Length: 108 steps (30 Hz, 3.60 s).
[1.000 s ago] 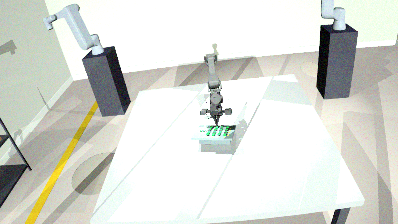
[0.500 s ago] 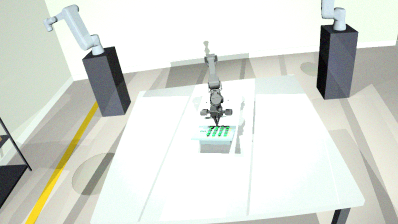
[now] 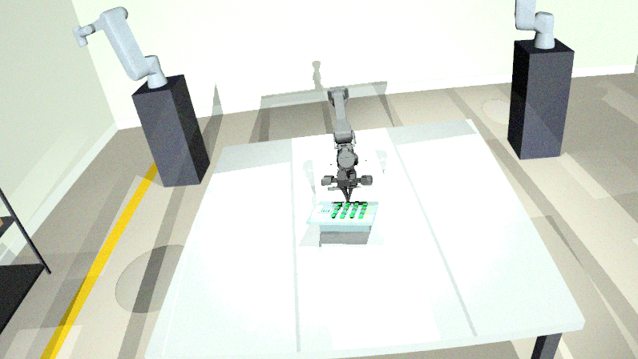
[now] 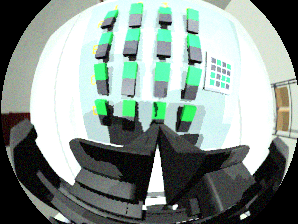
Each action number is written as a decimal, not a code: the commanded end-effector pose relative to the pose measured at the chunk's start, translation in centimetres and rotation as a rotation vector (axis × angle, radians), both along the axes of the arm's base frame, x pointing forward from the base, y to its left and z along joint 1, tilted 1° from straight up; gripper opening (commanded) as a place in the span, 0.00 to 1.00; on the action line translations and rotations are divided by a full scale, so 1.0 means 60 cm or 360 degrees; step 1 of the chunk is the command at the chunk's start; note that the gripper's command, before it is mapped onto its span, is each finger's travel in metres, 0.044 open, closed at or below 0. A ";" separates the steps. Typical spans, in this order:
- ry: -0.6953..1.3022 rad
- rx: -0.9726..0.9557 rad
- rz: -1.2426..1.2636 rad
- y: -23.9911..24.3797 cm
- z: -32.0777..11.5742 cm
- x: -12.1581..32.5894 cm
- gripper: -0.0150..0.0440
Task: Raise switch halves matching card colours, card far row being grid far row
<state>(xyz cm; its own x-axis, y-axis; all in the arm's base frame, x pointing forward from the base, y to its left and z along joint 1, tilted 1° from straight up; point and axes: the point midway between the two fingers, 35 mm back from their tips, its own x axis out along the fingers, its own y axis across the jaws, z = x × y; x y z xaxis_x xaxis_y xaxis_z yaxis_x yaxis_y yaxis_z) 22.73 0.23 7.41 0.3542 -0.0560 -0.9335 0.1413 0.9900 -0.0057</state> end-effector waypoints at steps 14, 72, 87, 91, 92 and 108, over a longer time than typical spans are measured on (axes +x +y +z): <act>0.0047 0.0011 0.0009 0.006 0.100 -0.034 0.25; 0.0085 0.0011 0.0009 -0.057 0.018 0.021 0.25; 0.0085 0.0011 0.0009 -0.057 0.018 0.021 0.25; 0.0085 0.0011 0.0009 -0.057 0.018 0.022 0.25; 0.0085 0.0011 0.0009 -0.057 0.018 0.022 0.25; 0.0085 0.0011 0.0009 -0.057 0.014 0.023 0.25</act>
